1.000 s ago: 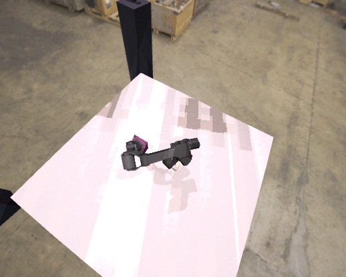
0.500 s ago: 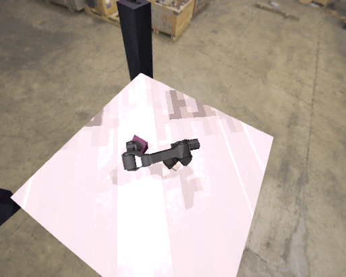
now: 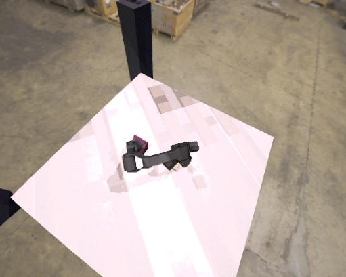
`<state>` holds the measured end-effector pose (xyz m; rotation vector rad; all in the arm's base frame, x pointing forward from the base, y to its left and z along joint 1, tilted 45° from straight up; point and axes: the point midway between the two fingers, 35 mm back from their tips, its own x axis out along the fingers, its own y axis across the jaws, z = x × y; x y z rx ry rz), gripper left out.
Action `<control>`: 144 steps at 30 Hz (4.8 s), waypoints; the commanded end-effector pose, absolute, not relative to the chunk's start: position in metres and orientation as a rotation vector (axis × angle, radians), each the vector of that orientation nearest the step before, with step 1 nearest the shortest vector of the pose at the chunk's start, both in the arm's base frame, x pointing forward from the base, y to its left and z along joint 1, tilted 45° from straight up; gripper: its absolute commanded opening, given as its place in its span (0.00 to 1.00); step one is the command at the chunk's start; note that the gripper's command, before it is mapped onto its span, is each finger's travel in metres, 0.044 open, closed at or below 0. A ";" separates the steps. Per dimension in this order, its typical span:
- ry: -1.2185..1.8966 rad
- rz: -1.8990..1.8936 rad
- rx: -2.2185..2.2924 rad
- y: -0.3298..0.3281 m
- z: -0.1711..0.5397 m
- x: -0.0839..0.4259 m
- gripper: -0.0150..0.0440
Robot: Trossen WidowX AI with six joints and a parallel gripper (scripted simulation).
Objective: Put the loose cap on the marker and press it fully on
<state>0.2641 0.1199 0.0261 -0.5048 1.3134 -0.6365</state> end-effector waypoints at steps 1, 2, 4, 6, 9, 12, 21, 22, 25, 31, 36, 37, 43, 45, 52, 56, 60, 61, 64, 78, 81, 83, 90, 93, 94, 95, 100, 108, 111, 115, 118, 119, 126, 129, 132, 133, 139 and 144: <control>1.312 -0.637 -0.510 0.114 0.020 0.265 0.25; 1.312 -0.637 -0.510 0.113 0.019 0.265 0.25; 1.312 -0.638 -0.510 0.110 0.016 0.266 0.25; 1.312 -0.638 -0.510 0.108 0.014 0.266 0.25; 1.311 -0.638 -0.510 0.105 0.011 0.266 0.25; 1.311 -0.639 -0.510 0.101 0.008 0.267 0.25; 1.311 -0.639 -0.510 0.101 0.007 0.267 0.25; 1.311 -0.639 -0.510 0.101 0.007 0.267 0.25; 1.312 -0.640 -0.505 0.101 0.008 0.266 0.30; 1.312 -0.640 -0.505 0.101 0.008 0.266 0.57; 1.312 -0.640 -0.505 0.101 0.008 0.266 0.79; 1.312 -0.640 -0.505 0.101 0.008 0.266 0.83; 1.312 -0.640 -0.505 0.103 0.009 0.266 1.00; 1.313 -0.638 -0.504 0.117 0.023 0.265 1.00; 1.314 -0.639 -0.504 0.153 0.061 0.256 1.00; 1.361 -0.555 -0.612 0.150 0.057 0.257 0.87; 1.404 -0.469 -0.720 0.146 0.054 0.257 0.69; 1.404 -0.469 -0.720 0.146 0.054 0.257 0.64; 1.404 -0.469 -0.720 0.146 0.054 0.257 0.51; 1.404 -0.469 -0.720 0.146 0.054 0.257 0.25; 1.404 -0.469 -0.720 0.145 0.053 0.257 0.25; 1.404 -0.469 -0.720 0.144 0.052 0.257 0.25; 1.404 -0.469 -0.720 0.137 0.045 0.258 0.25; 1.403 -0.469 -0.720 0.135 0.042 0.259 0.25; 1.403 -0.469 -0.720 0.134 0.041 0.259 0.25; 1.403 -0.469 -0.720 0.133 0.040 0.259 0.25; 1.403 -0.469 -0.720 0.128 0.035 0.260 0.25; 1.403 -0.470 -0.720 0.120 0.027 0.262 0.25; 1.403 -0.470 -0.720 0.119 0.024 0.263 0.25; 1.398 -0.465 -0.713 0.124 0.028 0.263 0.25; 1.398 -0.464 -0.714 0.125 0.029 0.263 0.25; 1.398 -0.458 -0.719 0.130 0.033 0.263 0.25; 1.395 -0.392 -0.778 0.183 0.090 0.250 0.25; 1.394 -0.391 -0.780 0.184 0.092 0.250 0.25; 1.394 -0.391 -0.780 0.184 0.092 0.250 0.39; 1.394 -0.391 -0.780 0.184 0.092 0.250 0.43; 1.394 -0.391 -0.780 0.184 0.092 0.250 0.70; 1.394 -0.391 -0.780 0.184 0.092 0.250 0.92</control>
